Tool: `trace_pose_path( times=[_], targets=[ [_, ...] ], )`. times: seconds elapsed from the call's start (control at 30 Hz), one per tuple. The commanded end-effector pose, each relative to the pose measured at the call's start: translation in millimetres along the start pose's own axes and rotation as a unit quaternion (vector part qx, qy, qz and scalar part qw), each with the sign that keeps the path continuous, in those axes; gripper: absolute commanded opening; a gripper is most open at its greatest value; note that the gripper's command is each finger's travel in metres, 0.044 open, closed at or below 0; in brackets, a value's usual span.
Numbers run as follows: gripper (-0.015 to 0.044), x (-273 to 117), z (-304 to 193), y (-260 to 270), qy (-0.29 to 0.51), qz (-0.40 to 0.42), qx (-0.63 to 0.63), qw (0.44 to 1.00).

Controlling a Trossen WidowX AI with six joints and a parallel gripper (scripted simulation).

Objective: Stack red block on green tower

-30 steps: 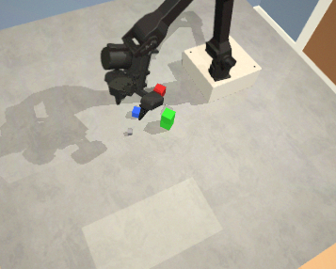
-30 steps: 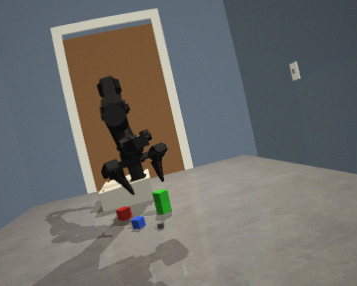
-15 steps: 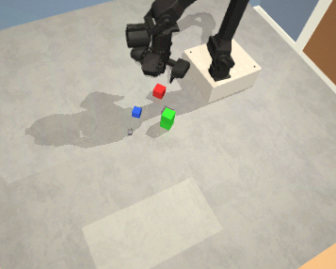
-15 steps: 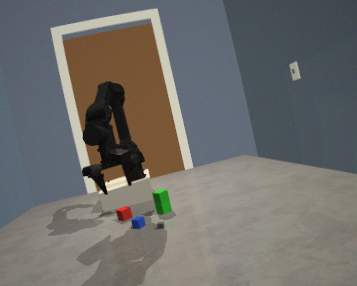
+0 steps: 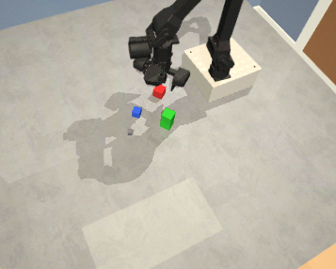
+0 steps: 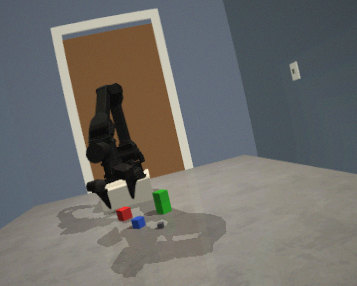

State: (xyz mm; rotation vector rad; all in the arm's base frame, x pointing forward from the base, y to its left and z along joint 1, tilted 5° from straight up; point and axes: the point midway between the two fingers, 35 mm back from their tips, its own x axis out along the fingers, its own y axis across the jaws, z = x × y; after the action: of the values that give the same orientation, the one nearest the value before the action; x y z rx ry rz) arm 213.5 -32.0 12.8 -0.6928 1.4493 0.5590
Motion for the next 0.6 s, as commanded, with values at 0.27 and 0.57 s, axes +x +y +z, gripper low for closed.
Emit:
trace_pose_path(
  times=[0.27, 0.57],
  targets=[
    [0.0440, 14, 0, -2, 0.000, -0.004, -0.001, 1.000],
    [0.0440, 29, 0, -2, 0.000, -0.004, -0.001, 1.000]
  ],
)
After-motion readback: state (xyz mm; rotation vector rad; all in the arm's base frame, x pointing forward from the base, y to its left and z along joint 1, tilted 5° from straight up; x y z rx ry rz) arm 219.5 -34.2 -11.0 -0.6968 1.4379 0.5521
